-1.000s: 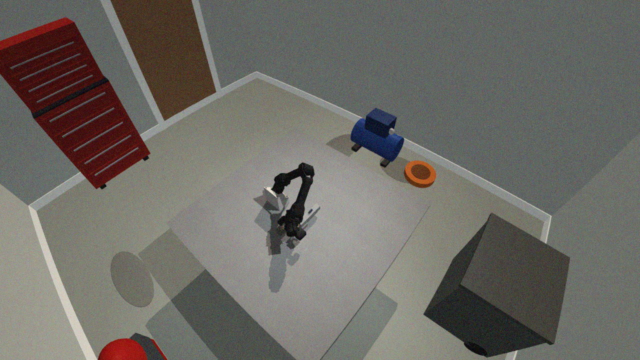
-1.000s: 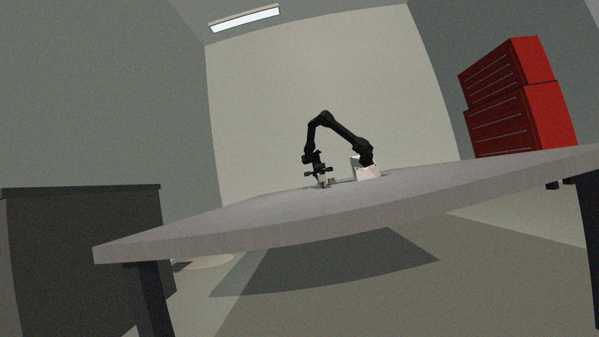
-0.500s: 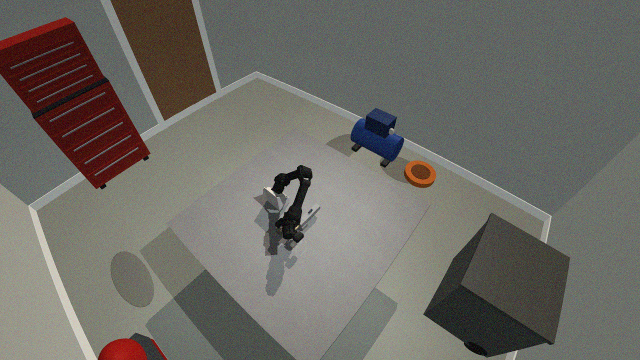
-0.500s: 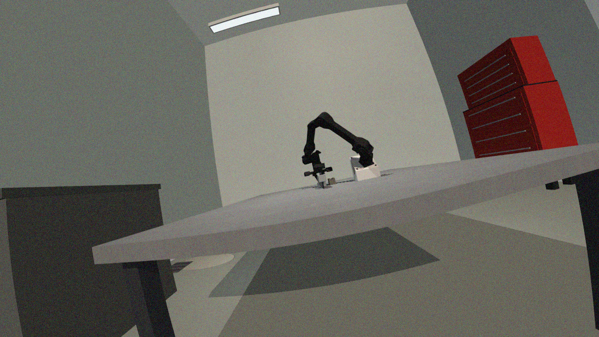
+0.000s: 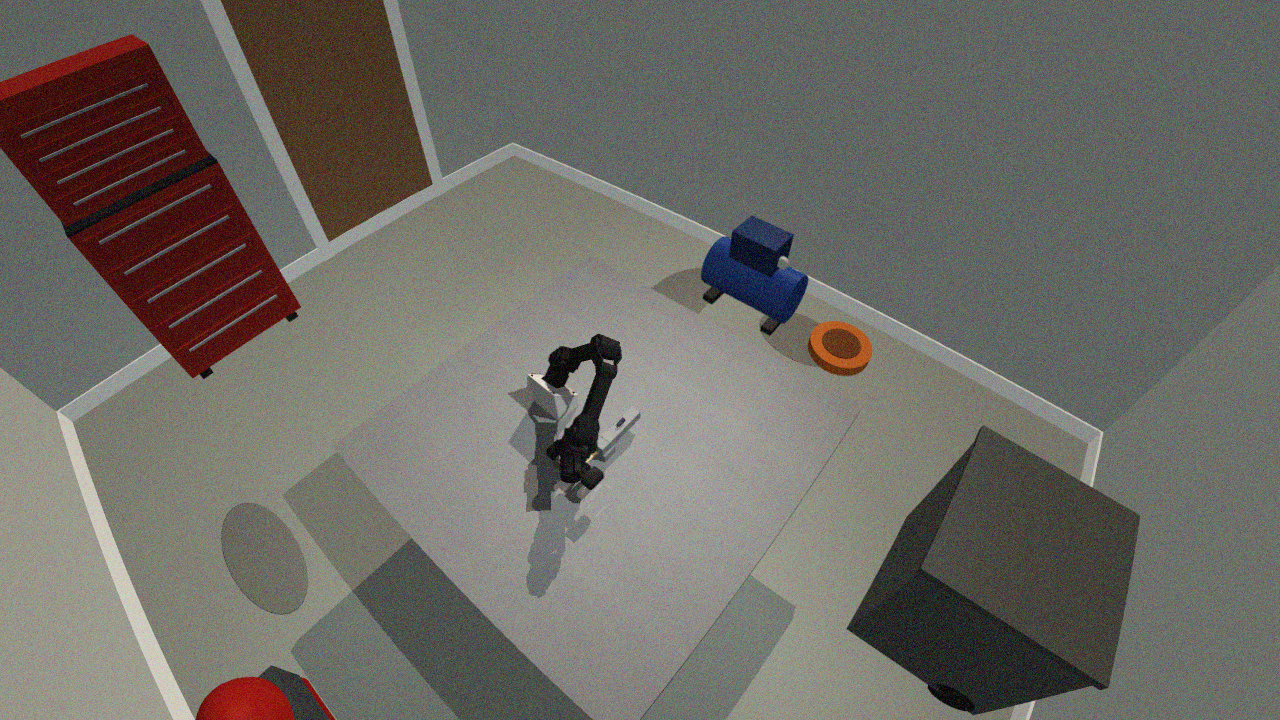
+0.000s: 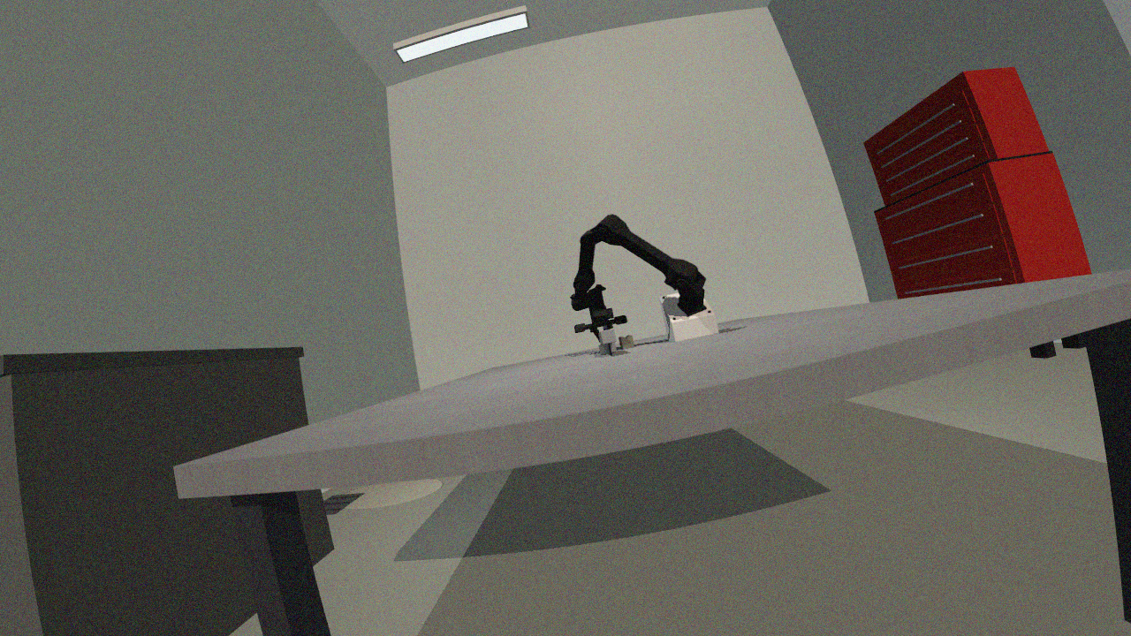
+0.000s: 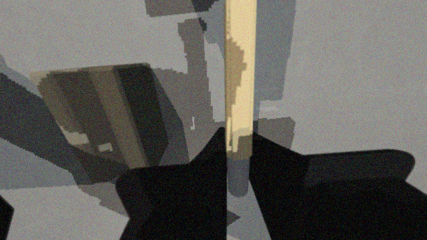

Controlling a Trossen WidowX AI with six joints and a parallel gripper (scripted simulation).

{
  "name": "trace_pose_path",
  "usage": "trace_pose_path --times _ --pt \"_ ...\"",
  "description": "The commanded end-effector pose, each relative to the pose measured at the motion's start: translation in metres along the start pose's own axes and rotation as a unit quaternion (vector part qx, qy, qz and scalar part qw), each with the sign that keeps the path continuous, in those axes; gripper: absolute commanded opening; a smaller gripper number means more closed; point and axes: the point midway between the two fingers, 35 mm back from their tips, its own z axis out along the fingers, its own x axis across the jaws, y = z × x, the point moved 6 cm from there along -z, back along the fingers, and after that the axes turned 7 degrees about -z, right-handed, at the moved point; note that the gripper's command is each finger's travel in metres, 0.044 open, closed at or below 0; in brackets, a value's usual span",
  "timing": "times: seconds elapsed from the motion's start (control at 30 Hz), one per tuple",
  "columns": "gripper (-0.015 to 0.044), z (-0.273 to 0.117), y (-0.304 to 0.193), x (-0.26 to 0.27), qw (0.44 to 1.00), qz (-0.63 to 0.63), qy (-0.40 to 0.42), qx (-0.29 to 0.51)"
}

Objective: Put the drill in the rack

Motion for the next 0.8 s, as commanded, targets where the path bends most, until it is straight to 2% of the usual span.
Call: trace_pose_path --times 0.0,0.3,0.77 --pt "0.0 -0.002 -0.009 0.001 1.0 -0.001 -0.001 0.003" --pt "0.0 -0.003 -0.023 0.003 1.0 -0.001 -0.001 0.003" --pt "0.0 -0.008 -0.018 0.002 1.0 -0.001 -0.001 0.003"
